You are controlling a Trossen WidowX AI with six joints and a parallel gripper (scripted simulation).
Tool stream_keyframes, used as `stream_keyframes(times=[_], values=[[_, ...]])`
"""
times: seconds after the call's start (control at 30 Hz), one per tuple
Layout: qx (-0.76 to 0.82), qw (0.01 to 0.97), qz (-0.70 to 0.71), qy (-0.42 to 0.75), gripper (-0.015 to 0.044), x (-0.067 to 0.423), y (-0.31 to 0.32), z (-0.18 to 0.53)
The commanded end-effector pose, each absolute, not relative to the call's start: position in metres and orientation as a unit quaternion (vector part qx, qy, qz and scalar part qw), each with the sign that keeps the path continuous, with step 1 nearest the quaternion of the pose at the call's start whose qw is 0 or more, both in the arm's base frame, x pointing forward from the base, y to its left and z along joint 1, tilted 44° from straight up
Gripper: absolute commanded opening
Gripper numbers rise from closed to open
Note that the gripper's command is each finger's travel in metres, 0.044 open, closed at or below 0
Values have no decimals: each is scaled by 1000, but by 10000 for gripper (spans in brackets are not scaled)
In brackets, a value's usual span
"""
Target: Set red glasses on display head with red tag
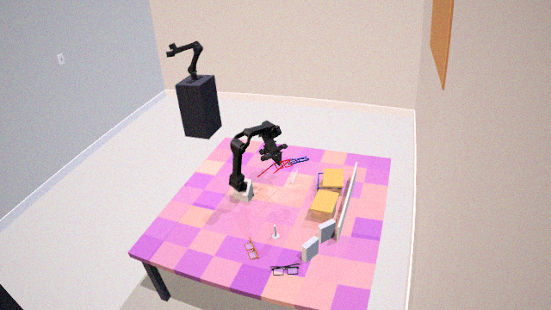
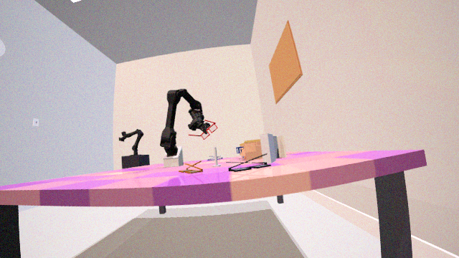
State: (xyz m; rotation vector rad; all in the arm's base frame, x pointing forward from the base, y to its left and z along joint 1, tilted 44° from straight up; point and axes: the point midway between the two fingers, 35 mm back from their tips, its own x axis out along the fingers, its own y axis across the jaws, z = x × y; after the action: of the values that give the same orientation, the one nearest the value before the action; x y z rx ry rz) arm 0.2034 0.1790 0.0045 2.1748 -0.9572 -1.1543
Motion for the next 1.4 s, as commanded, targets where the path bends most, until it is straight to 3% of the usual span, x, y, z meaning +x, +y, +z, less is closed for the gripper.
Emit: stream_keyframes(times=[0.0,0.67,1.37], values=[[809,180,-405,-387,0,207,174,8],[779,-161,-246,-553,0,229,145,20],[605,-464,-6,-647,0,247,112,33]])
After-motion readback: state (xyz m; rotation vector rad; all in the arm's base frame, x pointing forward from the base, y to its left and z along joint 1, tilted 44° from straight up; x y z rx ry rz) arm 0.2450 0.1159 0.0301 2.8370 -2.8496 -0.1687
